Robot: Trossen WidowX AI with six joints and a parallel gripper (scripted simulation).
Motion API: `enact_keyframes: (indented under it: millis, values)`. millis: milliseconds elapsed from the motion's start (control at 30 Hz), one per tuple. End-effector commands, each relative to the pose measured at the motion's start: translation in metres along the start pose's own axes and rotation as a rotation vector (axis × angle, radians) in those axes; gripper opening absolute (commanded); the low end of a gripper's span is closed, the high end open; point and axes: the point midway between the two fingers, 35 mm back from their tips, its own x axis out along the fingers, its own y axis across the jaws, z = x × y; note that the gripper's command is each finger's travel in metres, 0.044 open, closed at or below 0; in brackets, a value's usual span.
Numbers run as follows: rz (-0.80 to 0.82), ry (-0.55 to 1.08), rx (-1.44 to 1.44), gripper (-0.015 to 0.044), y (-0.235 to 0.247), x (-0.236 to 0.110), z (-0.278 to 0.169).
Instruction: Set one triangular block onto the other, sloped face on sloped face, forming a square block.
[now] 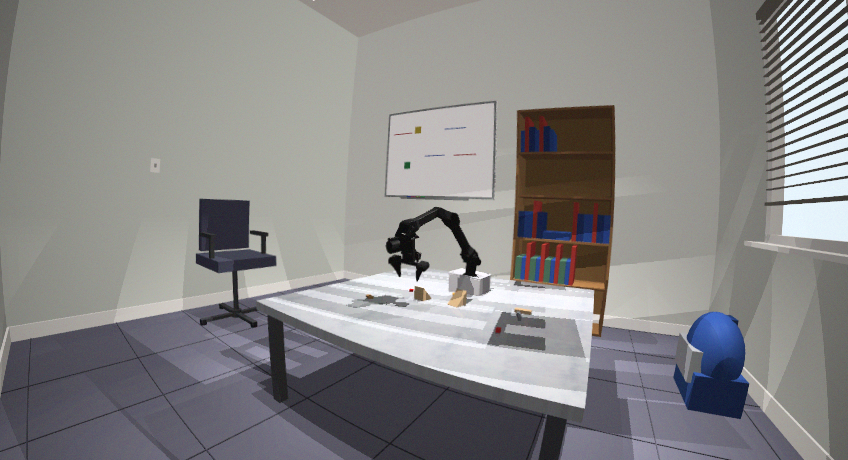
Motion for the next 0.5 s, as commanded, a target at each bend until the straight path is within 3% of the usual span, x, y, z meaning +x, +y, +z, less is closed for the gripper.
enact_keyframes:
  millis: [0, 467]
  values:
    - [-0.171, -0.186, 0.213, 0.044, -0.0195, 0.0195, 0.0376]
    - [-0.179, -0.197, 0.225, 0.044, -0.0216, 0.0275, 0.0392]
